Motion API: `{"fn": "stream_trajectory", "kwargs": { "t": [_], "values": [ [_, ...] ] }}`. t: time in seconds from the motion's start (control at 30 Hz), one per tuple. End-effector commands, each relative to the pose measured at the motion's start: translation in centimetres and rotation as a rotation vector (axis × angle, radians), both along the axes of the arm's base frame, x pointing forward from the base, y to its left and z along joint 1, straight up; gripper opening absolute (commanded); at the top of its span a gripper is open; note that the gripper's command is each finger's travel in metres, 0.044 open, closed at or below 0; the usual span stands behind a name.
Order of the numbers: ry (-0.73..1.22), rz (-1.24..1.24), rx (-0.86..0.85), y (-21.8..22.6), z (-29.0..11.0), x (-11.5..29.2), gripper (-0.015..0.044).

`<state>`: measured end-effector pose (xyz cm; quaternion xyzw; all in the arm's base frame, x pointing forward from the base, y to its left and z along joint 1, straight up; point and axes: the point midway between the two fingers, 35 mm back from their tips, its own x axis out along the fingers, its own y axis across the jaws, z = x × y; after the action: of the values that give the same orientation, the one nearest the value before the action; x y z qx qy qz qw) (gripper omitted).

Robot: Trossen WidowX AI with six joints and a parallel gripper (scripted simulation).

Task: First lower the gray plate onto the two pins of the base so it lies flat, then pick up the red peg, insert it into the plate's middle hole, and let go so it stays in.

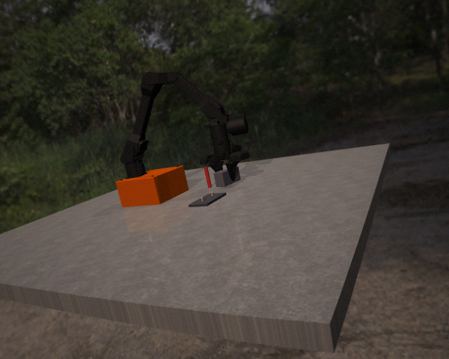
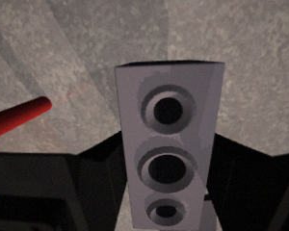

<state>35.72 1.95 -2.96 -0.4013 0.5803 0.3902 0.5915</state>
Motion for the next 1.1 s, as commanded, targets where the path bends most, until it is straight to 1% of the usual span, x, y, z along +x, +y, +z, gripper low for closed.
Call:
{"fn": "stream_trajectory", "kwargs": {
  "t": [0.0,0.57,1.07],
  "values": [
    [-0.015,0.001,0.003,0.1,1.5,0.6,0.0],
    [-0.021,0.002,0.004,0.4,6.7,0.9,0.0],
    [-0.016,0.001,0.004,0.6,11.5,0.4,0.0]
  ]
}}
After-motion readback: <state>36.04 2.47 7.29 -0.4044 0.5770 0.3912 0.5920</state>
